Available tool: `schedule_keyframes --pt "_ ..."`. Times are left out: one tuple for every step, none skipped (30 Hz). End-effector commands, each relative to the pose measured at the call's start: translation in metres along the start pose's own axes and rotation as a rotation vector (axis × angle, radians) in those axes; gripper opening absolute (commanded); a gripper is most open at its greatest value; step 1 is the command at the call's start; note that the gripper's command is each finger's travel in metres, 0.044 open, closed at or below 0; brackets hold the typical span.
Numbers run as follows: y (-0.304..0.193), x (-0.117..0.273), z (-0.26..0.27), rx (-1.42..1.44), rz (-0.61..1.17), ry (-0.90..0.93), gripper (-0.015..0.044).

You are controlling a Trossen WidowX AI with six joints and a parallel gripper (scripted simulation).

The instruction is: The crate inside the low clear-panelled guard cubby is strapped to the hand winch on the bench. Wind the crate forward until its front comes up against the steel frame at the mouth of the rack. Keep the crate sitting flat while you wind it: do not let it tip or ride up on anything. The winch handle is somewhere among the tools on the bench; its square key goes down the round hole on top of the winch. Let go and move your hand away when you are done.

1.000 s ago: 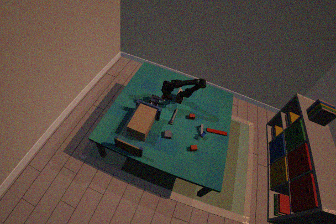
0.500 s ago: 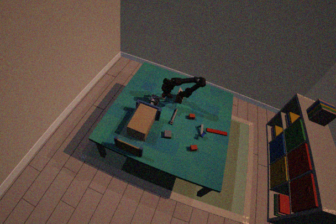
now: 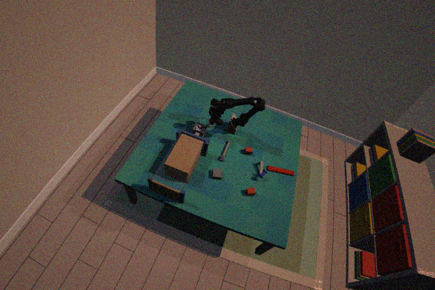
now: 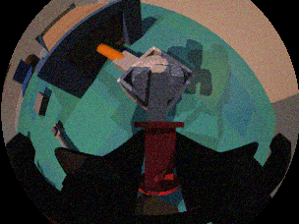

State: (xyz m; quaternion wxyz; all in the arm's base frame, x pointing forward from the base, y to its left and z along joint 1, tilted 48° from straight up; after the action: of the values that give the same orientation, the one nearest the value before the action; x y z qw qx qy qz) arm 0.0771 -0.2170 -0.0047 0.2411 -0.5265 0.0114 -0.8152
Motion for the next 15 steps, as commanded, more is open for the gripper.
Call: schedule_keyframes --pt "0.000 -0.001 -0.011 -0.002 0.007 -0.034 0.0000" --pt "0.000 -0.001 -0.013 -0.002 0.007 -0.034 0.0000" --pt "0.001 -0.001 -0.014 -0.002 0.007 -0.034 0.0000" --pt "0.001 -0.001 -0.016 -0.002 0.007 -0.034 0.0000" --pt "0.002 -0.001 -0.018 -0.002 0.007 -0.034 0.0000" --pt "0.002 -0.001 -0.019 -0.002 0.007 -0.034 0.0000" --pt "0.002 -0.001 -0.021 -0.002 0.007 -0.035 0.0000" --pt "0.003 -0.001 -0.022 -0.002 0.007 -0.035 0.0000" --pt "0.003 -0.001 -0.024 -0.002 0.007 -0.035 0.0000" --pt "0.003 -0.001 -0.022 -0.002 0.007 -0.035 0.0000" --pt "0.002 0.000 -0.015 -0.004 0.002 -0.001 0.0000" --pt "0.002 0.000 -0.016 -0.004 0.002 -0.001 0.0026" --pt "0.002 0.000 -0.016 -0.004 0.002 -0.001 0.0053" --pt "0.002 0.000 -0.016 -0.004 0.002 -0.001 0.0079" --pt "0.002 0.000 -0.016 -0.004 0.002 -0.001 0.0105"
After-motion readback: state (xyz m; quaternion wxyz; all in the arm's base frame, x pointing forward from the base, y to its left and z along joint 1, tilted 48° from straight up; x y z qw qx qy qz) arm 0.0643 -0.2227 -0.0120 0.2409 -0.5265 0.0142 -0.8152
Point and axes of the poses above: the point midway between the two fingers, 35 mm back from their tips, its own x axis back along the fingers, its own z axis across the jaws, y = z × x, the point moved 9 cm from there along x, back along the fingers, and after that the axes turned 5 degrees about -x, right-handed, at the moved point
